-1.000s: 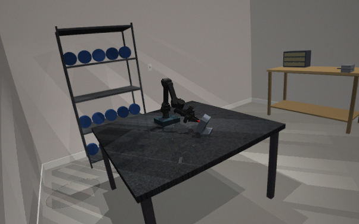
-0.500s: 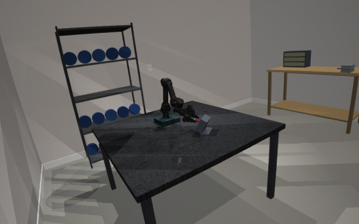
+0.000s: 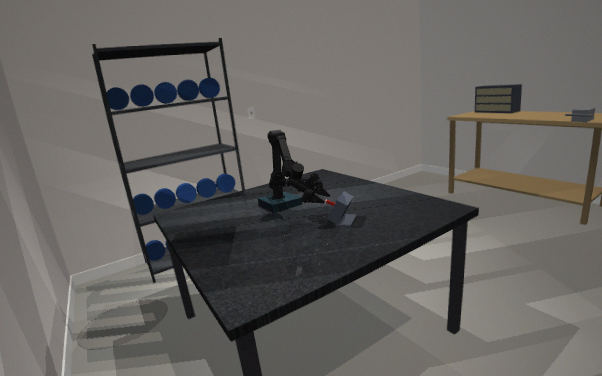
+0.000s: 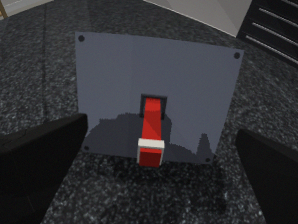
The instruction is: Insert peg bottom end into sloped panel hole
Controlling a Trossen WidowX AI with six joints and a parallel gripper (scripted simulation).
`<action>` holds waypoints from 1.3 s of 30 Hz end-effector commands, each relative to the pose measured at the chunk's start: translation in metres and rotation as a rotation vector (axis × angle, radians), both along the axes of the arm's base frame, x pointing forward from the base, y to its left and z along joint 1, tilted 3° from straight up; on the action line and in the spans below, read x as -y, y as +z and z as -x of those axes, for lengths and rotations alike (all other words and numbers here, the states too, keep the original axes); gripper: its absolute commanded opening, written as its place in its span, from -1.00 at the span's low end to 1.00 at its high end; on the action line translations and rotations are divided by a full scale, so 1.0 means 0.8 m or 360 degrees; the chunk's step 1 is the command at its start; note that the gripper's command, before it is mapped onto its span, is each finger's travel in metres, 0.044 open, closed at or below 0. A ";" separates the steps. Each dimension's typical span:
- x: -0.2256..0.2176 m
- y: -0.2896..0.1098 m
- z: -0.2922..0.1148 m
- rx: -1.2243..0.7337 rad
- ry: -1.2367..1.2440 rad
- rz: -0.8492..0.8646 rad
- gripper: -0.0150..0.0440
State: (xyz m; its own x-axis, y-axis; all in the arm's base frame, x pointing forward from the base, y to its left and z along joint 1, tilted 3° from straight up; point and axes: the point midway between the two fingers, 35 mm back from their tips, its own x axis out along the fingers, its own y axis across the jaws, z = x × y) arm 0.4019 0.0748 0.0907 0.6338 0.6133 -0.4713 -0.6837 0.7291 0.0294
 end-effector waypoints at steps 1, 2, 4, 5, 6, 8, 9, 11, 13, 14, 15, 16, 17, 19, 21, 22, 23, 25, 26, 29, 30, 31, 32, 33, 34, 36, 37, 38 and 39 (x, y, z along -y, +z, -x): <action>0.005 0.001 0.007 -0.0013 0.0007 0.0000 1.00; 0.006 0.002 0.008 -0.0013 0.0007 0.0000 1.00; 0.009 0.004 0.010 -0.0014 0.0006 0.0001 1.00; 0.010 0.005 0.011 -0.0014 0.0006 0.0001 1.00; 0.012 0.006 0.012 -0.0014 0.0006 0.0001 1.00; 0.014 0.008 0.014 -0.0014 0.0005 0.0001 1.00; 0.016 0.009 0.015 -0.0014 0.0005 0.0002 1.00; 0.018 0.011 0.018 -0.0015 0.0004 0.0002 1.00; 0.021 0.013 0.020 -0.0015 0.0003 0.0002 1.00; 0.022 0.014 0.021 -0.0015 0.0003 0.0002 1.00; 0.024 0.015 0.022 -0.0015 0.0003 0.0002 1.00; 0.025 0.016 0.023 -0.0015 0.0002 0.0003 1.00; 0.026 0.017 0.024 -0.0015 0.0002 0.0003 1.00; 0.029 0.019 0.026 -0.0015 0.0001 0.0003 1.00; 0.031 0.022 0.028 -0.0015 0.0000 0.0003 1.00; 0.033 0.023 0.029 -0.0015 0.0000 0.0003 1.00; 0.034 0.024 0.030 -0.0015 0.0000 0.0003 1.00; 0.037 0.026 0.032 -0.0015 -0.0001 0.0003 1.00; 0.038 0.027 0.033 -0.0015 -0.0002 0.0002 1.00; 0.042 0.030 0.036 -0.0014 -0.0003 0.0002 1.00; 0.043 0.032 0.038 -0.0014 -0.0003 0.0002 1.00; 0.045 0.033 0.039 -0.0014 -0.0004 0.0002 1.00; 0.046 0.034 0.040 -0.0014 -0.0004 0.0001 1.00; 0.046 0.034 0.040 -0.0014 -0.0004 0.0001 1.00; 0.047 0.035 0.040 -0.0014 -0.0004 0.0002 1.00; 0.049 0.037 0.042 -0.0014 -0.0005 0.0002 1.00; 0.051 0.038 0.044 -0.0014 -0.0005 0.0002 1.00; 0.052 0.039 0.045 -0.0014 -0.0005 0.0002 1.00; 0.053 0.040 0.046 -0.0014 -0.0005 0.0002 1.00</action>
